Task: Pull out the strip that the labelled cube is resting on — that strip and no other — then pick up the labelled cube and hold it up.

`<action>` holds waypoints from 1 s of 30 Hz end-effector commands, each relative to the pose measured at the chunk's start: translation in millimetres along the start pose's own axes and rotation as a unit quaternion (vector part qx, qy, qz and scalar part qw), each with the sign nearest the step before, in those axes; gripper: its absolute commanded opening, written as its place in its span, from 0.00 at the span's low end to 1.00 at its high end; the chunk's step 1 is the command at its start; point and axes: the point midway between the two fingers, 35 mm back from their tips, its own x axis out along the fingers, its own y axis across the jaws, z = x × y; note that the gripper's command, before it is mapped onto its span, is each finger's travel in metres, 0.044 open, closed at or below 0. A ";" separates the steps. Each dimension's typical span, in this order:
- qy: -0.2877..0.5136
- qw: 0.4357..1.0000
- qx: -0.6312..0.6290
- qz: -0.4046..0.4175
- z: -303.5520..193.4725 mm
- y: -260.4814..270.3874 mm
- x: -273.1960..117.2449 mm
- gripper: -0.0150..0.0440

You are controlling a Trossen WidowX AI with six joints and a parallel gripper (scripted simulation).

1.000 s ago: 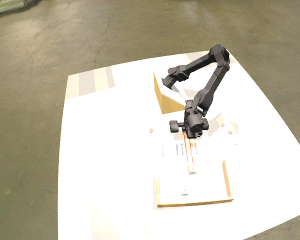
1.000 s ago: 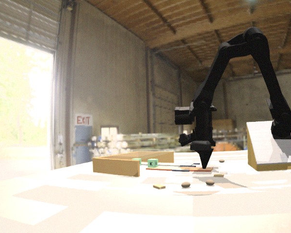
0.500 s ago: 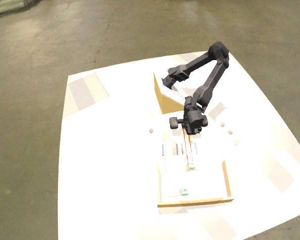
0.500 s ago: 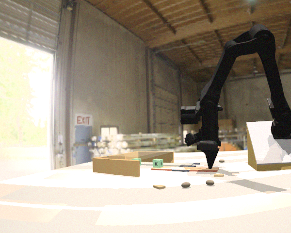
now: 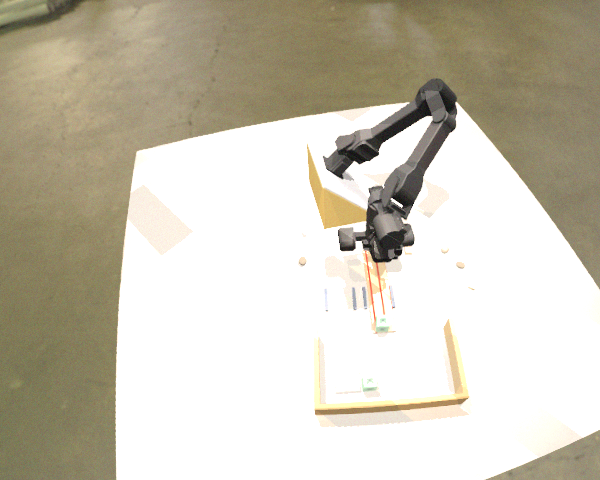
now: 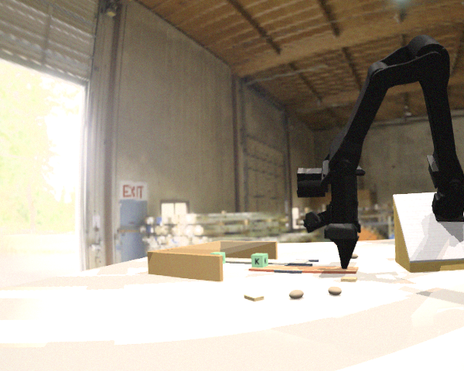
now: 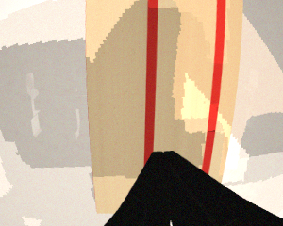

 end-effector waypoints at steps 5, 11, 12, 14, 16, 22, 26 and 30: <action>0.015 1.000 0.007 0.001 -21.5 -0.6 4.5 0.25; 0.015 1.000 0.007 0.001 -29.3 -0.3 4.3 0.25; 0.015 1.000 0.007 0.001 -30.7 -0.2 4.3 0.25; 0.015 1.000 0.007 0.001 -33.2 -0.1 4.2 0.25; 0.015 1.000 0.007 0.001 -35.8 -0.1 4.2 0.25; 0.015 1.000 0.007 0.001 -42.4 0.2 4.0 0.25; 0.015 1.000 0.007 0.001 -42.6 0.2 4.0 0.25; 0.015 1.000 0.007 0.001 -42.6 0.2 4.0 0.25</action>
